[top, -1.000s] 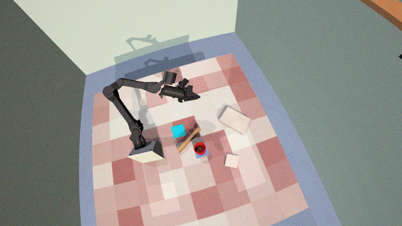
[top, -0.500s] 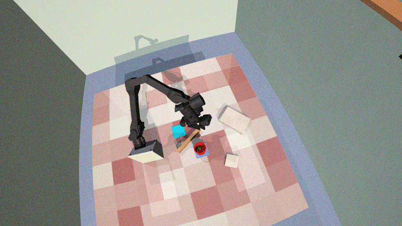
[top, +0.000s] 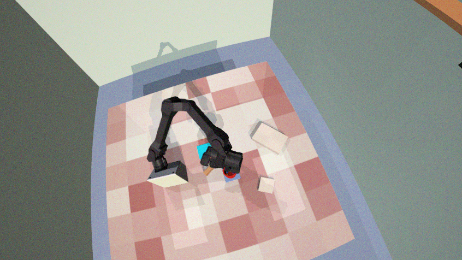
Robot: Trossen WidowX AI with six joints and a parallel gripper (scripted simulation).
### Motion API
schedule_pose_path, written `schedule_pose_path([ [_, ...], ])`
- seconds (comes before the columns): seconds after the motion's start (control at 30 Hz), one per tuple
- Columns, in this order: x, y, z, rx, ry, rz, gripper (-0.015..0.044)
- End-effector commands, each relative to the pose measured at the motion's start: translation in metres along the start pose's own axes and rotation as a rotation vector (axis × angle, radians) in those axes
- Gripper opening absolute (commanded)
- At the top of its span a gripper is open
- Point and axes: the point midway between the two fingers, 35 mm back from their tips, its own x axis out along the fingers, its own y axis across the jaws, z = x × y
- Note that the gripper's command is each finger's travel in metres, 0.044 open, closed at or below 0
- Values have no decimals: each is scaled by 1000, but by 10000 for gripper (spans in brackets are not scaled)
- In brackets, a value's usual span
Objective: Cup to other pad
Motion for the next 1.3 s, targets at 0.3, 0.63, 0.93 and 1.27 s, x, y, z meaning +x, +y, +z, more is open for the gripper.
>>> schedule_pose_path([
  [0.3, 9, 0, 0, -18, -35, 23, 148],
  [0.63, 26, -1, 0, -18, -34, 23, 148],
  [0.93, 41, -1, 1, -18, -35, 23, 148],
  [1.27, 57, 0, 1, -18, -37, 24, 148],
])
